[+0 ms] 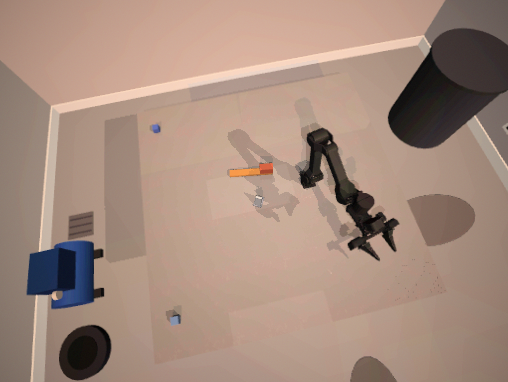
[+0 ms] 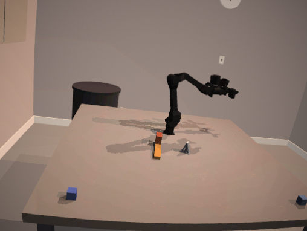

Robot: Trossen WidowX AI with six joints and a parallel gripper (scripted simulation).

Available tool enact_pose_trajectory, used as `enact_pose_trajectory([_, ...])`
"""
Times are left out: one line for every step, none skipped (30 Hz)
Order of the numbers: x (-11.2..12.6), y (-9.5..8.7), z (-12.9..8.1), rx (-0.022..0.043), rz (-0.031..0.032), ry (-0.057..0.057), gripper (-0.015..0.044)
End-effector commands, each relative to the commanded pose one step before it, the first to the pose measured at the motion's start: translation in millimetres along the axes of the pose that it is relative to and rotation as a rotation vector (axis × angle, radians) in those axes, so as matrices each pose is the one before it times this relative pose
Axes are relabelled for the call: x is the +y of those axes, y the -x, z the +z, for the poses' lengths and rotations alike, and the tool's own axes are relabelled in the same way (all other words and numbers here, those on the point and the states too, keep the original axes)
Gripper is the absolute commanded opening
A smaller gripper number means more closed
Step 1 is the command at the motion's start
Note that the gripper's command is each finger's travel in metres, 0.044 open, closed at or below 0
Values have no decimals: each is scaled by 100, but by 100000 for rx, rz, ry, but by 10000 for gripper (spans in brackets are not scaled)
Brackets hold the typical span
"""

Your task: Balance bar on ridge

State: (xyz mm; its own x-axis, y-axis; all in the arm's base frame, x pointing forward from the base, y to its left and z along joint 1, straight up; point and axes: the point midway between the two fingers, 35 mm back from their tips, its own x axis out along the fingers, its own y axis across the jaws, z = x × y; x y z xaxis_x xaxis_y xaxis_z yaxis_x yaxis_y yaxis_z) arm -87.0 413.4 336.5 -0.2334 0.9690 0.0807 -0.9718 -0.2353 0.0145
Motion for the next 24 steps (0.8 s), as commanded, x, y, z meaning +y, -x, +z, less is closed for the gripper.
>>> enact_pose_trajectory([-2271,264,-147,2276,-4811,2573,315])
enact_pose_trajectory([-465,66,-53,497,-1048,389,315])
enact_pose_trajectory([-364,52,-43,392,-819,300,315])
enact_pose_trajectory([-347,5,-86,536,-813,166,315])
enact_pose_trajectory([-448,4,-116,708,-1050,195,315])
enact_pose_trajectory([-549,6,-143,870,-1285,229,315])
enact_pose_trajectory([-606,7,-158,963,-1416,240,315])
enact_pose_trajectory([-607,8,-160,968,-1417,227,315])
enact_pose_trajectory([-500,-9,-171,655,-872,-741,315])
enact_pose_trajectory([-550,-8,-184,710,-961,-826,315])
enact_pose_trajectory([-552,-6,-179,702,-967,-840,315])
enact_pose_trajectory([-554,-4,-174,693,-972,-854,315])
enact_pose_trajectory([-564,-5,-171,734,-1043,-754,315])
enact_pose_trajectory([-611,-16,-175,978,-1380,-194,315])
enact_pose_trajectory([-612,-15,-174,976,-1380,-210,315])
enact_pose_trajectory([-593,-18,-166,1009,-1420,-3,315])
enact_pose_trajectory([-591,-18,-166,1013,-1422,6,315])
enact_pose_trajectory([-591,-18,-166,1015,-1419,-4,315])
enact_pose_trajectory([-645,-7,-162,1039,-1543,5,315])
enact_pose_trajectory([-651,-7,-165,1051,-1555,-10,315])
enact_pose_trajectory([-651,-6,-166,1053,-1551,-26,315])
enact_pose_trajectory([-651,-6,-167,1056,-1547,-41,315])
enact_pose_trajectory([-651,-5,-168,1058,-1543,-57,315])
enact_pose_trajectory([-651,-4,-169,1060,-1538,-72,315])
